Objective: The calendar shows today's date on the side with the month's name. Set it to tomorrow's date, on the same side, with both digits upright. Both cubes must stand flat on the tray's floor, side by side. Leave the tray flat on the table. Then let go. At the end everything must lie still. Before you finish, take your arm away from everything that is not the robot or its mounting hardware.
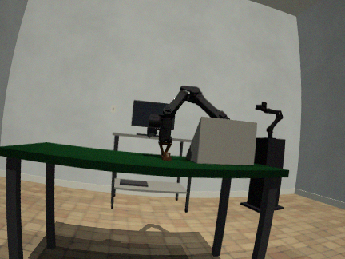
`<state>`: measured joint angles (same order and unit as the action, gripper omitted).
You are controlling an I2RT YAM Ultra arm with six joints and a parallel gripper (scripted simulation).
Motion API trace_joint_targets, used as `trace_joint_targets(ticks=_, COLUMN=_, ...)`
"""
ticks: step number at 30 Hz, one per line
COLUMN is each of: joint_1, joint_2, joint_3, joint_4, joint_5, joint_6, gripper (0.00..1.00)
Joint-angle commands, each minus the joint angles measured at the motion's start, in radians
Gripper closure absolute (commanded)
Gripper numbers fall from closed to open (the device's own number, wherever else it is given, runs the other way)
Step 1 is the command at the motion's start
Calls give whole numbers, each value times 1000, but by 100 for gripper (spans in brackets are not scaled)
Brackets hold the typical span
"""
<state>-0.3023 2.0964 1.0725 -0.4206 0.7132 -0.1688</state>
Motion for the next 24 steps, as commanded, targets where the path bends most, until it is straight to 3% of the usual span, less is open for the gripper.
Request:
trace_joint_targets(ticks=1, joint_1=5, joint_2=-5, joint_3=1, joint_4=3, joint_5=-3, joint_6=-1, gripper=74)
trace_joint_targets(ticks=24, joint_1=7, joint_2=-4, joint_3=0, joint_4=4, joint_5=-3, joint_6=0, gripper=74)
